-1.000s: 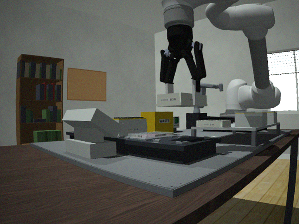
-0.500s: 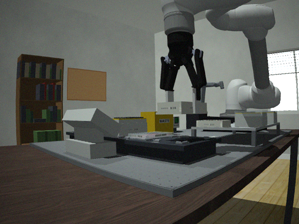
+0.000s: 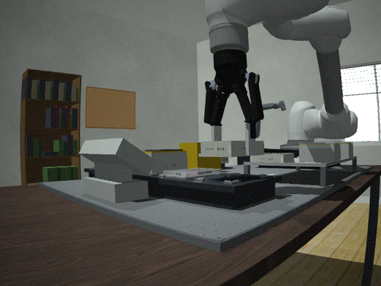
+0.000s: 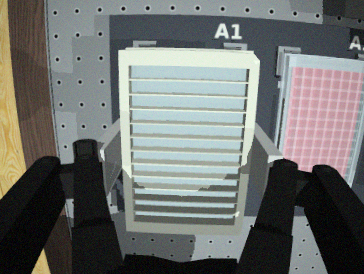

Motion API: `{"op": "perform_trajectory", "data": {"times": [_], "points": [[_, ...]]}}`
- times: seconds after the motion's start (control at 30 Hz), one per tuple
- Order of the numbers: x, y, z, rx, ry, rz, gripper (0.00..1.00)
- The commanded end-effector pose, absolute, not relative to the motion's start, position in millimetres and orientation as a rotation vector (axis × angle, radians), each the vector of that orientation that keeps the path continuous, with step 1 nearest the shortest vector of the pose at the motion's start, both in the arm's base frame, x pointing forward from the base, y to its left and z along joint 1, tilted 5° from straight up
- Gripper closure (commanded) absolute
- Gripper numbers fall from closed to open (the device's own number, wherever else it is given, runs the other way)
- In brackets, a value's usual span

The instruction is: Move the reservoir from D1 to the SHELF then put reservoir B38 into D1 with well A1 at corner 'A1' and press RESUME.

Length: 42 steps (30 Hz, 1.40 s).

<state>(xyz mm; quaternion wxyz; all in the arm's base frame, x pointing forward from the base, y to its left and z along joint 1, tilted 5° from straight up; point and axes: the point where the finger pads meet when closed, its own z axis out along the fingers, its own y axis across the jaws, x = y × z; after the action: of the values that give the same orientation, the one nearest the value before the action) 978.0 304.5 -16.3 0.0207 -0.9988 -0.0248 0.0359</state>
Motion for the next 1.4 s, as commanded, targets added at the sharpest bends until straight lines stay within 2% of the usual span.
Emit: {"op": "perform_trajectory", "data": {"times": [0.0, 0.73, 1.37], "points": [[978, 305, -22, -3.097, -0.077, 0.111, 1.00], [975, 306, -55, -3.097, -0.077, 0.111, 1.00], [975, 306, -55, -3.097, -0.077, 0.111, 1.00]]}}
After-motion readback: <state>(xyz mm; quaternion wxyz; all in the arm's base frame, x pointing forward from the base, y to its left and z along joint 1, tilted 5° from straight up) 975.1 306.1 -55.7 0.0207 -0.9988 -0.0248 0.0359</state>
